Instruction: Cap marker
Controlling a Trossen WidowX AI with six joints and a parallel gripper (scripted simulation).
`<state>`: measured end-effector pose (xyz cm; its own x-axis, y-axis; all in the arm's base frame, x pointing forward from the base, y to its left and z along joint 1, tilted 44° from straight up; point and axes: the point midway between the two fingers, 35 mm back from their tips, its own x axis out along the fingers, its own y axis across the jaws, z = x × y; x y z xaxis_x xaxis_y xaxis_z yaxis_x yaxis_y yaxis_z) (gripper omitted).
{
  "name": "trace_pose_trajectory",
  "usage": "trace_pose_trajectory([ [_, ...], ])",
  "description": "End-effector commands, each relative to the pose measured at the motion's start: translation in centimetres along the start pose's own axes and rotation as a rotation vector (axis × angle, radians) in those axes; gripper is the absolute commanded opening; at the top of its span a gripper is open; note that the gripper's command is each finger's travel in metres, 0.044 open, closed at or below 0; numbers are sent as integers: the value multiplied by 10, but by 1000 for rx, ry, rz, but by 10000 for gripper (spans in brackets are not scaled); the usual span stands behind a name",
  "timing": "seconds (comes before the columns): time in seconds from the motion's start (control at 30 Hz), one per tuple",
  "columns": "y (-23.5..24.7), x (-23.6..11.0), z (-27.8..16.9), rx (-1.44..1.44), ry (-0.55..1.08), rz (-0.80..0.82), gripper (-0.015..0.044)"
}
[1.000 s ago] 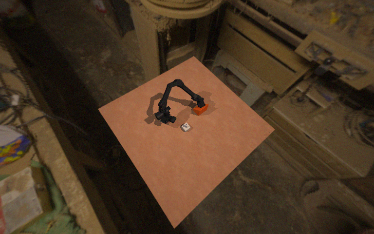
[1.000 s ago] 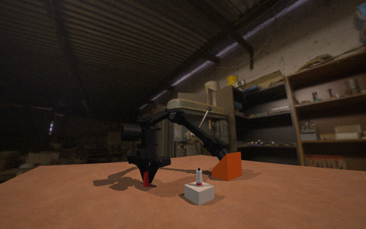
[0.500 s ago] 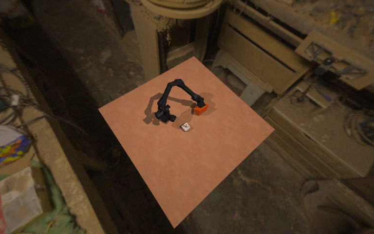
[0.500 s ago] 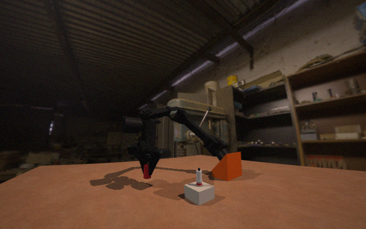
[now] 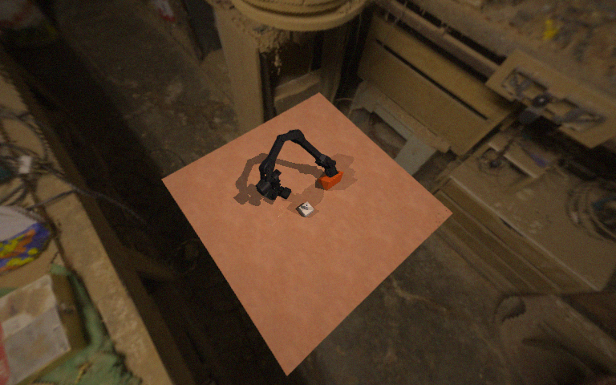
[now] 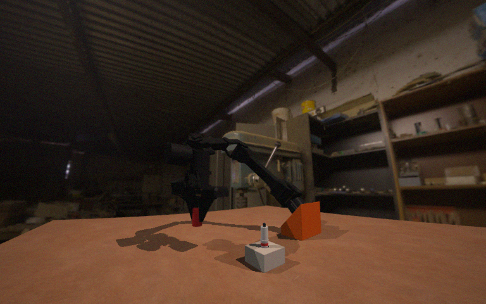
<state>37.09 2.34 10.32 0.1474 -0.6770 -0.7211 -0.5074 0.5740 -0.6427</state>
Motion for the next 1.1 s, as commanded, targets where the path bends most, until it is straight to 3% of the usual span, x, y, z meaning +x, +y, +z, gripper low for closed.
trace_pose_trajectory([
  [0.0,19,-7,4,-6,-7,11,0],
  [1.07,156,-41,-2,-15,-12,32,0],
])
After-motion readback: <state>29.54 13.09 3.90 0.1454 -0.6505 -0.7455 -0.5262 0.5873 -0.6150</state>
